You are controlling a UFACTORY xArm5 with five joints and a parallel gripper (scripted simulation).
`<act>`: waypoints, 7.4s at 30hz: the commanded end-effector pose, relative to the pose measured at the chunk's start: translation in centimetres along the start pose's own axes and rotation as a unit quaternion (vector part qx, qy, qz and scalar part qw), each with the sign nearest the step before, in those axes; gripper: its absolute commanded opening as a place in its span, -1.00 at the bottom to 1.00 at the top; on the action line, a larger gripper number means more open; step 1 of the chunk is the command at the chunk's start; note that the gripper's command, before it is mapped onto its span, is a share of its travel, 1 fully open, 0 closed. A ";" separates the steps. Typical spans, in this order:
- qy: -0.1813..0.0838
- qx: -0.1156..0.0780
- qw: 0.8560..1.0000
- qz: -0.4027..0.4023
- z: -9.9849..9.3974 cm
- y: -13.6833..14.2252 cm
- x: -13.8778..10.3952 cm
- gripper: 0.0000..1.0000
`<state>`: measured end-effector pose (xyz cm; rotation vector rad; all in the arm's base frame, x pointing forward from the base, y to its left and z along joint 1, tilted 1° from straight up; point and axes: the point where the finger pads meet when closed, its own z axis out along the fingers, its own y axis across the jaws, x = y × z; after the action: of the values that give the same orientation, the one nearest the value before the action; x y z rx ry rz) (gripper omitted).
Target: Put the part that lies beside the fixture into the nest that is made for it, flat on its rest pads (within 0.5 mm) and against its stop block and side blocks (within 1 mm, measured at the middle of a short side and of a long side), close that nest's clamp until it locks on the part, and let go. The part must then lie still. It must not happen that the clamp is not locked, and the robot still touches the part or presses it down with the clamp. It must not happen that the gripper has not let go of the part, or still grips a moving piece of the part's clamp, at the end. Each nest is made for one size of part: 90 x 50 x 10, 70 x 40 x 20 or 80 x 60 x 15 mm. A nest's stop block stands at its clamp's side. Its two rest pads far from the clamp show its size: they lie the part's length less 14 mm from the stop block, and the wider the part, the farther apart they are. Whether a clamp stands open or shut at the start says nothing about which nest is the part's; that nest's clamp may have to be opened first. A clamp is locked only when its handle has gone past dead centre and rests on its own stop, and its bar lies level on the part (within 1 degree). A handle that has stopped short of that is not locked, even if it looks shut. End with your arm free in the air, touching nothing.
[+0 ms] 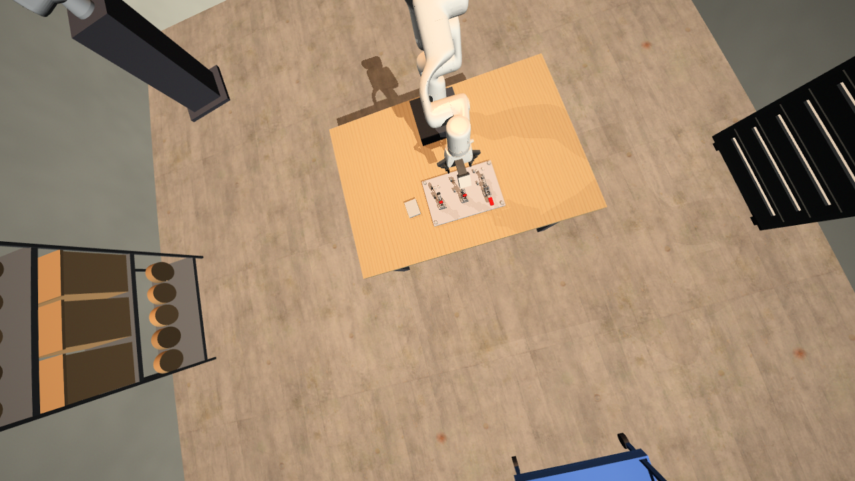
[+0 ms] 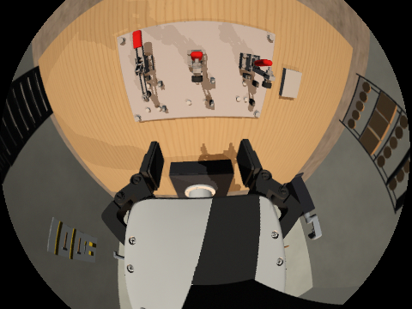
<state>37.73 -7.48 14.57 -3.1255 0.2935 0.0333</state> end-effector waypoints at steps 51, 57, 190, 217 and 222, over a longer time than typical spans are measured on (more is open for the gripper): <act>0.002 0.000 1.000 0.000 -0.2 0.1 0.1 1.00; 0.001 0.000 1.000 0.000 -0.1 0.8 0.3 1.00; 0.001 0.006 0.999 -0.040 0.4 25.4 5.0 1.00; 0.001 0.006 0.999 -0.040 8.2 25.3 5.0 1.00; 0.001 0.006 0.999 -0.040 10.7 25.2 5.0 1.00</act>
<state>37.59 -33.02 5.05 -3.1191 0.1688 0.0352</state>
